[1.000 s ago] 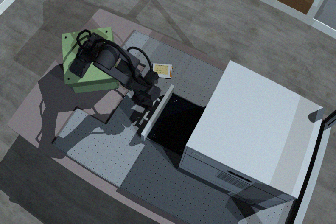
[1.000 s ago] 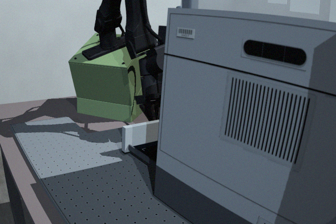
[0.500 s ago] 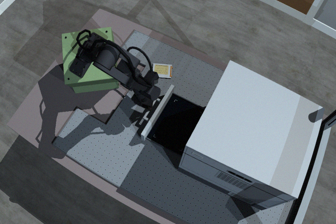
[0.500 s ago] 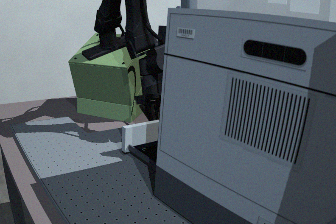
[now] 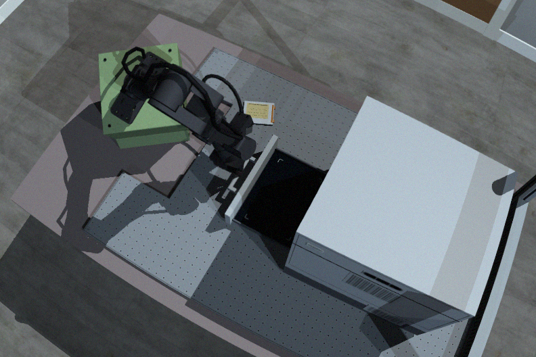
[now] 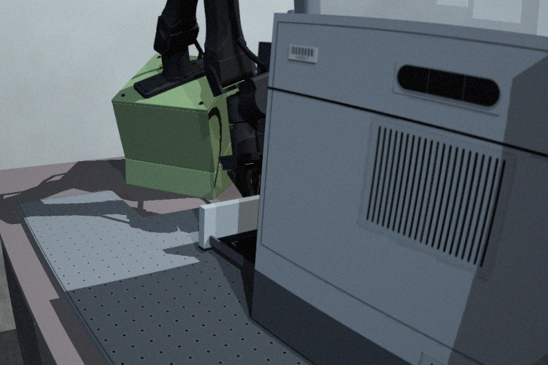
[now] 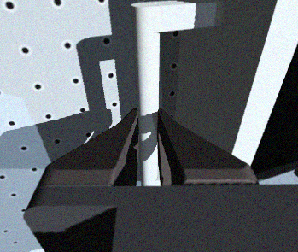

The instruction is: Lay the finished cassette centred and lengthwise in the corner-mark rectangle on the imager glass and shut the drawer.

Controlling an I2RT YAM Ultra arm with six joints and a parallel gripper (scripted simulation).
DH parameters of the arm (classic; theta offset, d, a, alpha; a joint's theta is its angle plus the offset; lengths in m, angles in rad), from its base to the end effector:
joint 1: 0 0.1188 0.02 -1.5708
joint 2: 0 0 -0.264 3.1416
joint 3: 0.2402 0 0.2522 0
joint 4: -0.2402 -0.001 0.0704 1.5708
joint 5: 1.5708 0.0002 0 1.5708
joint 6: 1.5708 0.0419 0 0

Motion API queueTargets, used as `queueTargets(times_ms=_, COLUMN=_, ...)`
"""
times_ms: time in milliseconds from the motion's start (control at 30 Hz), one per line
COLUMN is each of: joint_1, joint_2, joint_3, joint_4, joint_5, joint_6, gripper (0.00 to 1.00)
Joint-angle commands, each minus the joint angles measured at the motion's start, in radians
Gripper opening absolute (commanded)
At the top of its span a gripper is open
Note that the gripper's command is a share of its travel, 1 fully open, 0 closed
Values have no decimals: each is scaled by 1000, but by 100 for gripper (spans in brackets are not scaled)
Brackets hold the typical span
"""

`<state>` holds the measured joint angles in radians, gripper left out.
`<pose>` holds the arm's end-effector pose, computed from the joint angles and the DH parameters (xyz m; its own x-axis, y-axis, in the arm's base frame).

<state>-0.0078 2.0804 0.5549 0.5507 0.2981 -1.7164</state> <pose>0.2816 -0.0135 0.0157 -0.0504 -0.9454 0.3219 -0.8438 -0.1321 -0.5201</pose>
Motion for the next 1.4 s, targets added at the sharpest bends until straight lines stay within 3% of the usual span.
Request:
queueTargets(times_ms=0, joint_1=-4, joint_2=-12, joint_3=-45, joint_4=-46, joint_5=4, joint_6=12, gripper=0)
queueTargets(times_ms=633, joint_1=-4, joint_2=-12, joint_3=-45, joint_4=-46, joint_5=4, joint_6=12, gripper=0)
queueTargets(times_ms=733, joint_1=-1, joint_2=-9, joint_3=-31, joint_4=-60, joint_5=5, joint_6=12, gripper=0)
queueTargets(times_ms=800, joint_1=1, joint_2=-5, joint_3=19, joint_4=-66, joint_5=6, joint_6=11, gripper=0)
queueTargets(times_ms=1367, joint_1=9, joint_2=12, joint_3=73, joint_4=-117, joint_5=11, joint_6=13, gripper=0)
